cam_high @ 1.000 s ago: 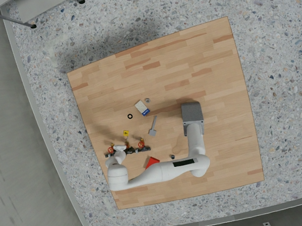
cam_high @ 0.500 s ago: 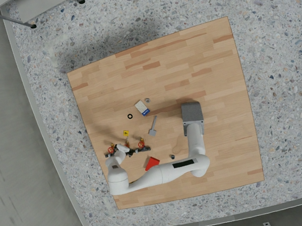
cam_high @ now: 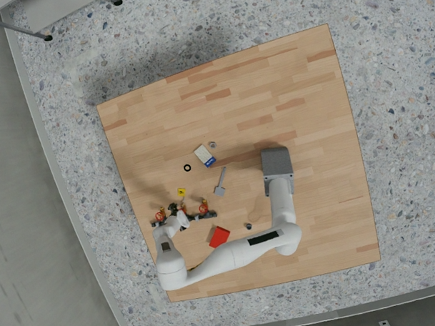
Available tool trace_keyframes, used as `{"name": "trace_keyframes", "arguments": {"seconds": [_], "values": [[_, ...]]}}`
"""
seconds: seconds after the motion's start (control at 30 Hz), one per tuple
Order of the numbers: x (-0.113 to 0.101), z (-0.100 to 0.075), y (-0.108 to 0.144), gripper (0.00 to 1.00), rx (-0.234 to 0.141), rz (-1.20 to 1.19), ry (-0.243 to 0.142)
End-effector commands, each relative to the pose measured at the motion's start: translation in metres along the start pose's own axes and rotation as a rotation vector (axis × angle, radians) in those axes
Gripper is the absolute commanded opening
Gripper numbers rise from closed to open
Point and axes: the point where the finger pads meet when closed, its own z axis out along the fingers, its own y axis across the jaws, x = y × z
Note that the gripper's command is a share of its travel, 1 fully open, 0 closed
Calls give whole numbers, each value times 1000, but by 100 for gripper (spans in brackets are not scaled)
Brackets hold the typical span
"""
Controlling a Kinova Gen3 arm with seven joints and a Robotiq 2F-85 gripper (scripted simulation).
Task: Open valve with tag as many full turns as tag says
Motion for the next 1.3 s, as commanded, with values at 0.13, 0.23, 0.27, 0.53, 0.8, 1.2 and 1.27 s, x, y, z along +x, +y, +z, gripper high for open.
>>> {"name": "trace_keyframes", "arguments": {"seconds": [0.13,0.23,0.27,0.53,0.8,1.2,1.27], "values": [[0,-1,0,100,14,345,-2],[0,-1,0,100,14,511,-3],[0,-1,0,100,14,565,-3],[0,-1,0,100,13,873,-6],[0,-1,0,100,12,1217,-8],[0,-1,0,100,11,1507,-10],[0,-1,0,100,11,1545,-10]]}}
